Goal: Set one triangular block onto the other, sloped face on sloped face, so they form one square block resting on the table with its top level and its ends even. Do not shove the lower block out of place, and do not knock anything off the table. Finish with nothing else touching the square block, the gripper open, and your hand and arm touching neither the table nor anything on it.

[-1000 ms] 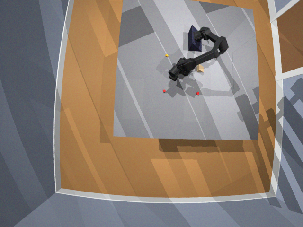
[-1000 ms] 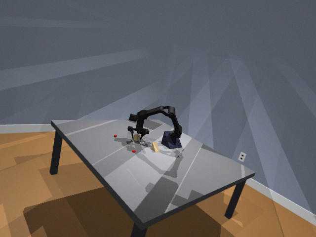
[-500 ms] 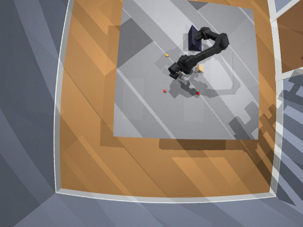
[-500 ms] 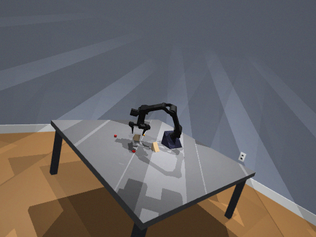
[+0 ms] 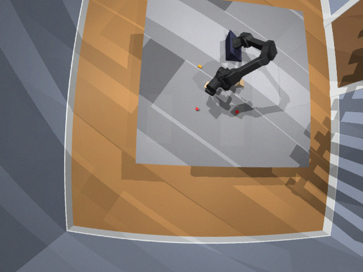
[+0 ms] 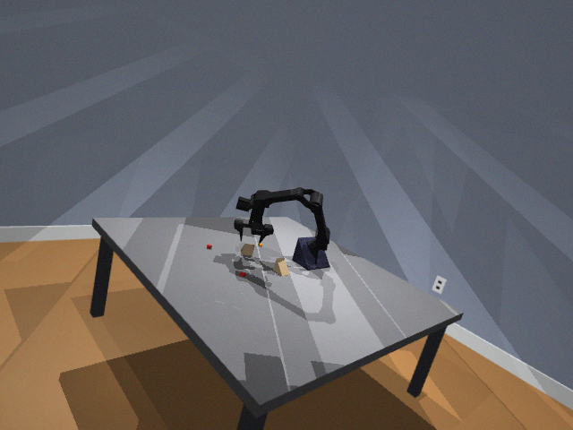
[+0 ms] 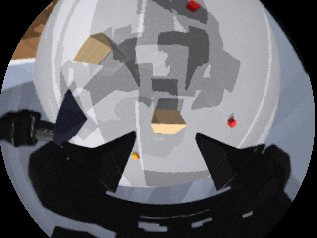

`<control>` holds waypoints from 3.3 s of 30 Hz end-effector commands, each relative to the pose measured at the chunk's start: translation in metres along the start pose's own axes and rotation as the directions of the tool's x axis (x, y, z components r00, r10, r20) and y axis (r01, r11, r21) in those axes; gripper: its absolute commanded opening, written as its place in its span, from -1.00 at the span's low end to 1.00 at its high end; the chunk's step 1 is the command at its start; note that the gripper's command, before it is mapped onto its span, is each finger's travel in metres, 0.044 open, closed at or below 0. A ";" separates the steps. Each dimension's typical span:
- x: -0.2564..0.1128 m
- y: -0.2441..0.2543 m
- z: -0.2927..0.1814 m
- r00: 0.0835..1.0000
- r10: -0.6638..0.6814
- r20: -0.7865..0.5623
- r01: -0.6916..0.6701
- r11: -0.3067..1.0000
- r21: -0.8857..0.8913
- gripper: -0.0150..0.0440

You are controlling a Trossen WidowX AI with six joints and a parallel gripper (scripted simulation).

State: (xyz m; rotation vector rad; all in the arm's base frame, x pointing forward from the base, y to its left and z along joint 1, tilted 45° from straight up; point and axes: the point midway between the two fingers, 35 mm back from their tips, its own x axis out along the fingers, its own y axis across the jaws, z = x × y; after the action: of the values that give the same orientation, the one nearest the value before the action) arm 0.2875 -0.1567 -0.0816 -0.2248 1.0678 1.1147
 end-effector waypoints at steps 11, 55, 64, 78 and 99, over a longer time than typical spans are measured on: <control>-0.024 0.001 0.071 0.847 -0.025 -0.531 0.021 1.000 -0.013 1.00; 0.028 -0.004 0.039 0.848 -0.025 -0.529 0.021 1.000 -0.013 1.00; 0.041 -0.003 0.031 0.848 -0.025 -0.530 0.021 1.000 -0.013 1.00; 0.060 -0.001 0.019 0.847 -0.024 -0.531 0.020 1.000 -0.013 1.00; 0.062 -0.001 0.018 0.847 -0.024 -0.531 0.020 1.000 -0.013 -0.07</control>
State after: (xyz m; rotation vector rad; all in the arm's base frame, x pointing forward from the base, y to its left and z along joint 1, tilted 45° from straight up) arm 0.3018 -0.1088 -0.1203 -0.5815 1.5449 1.0597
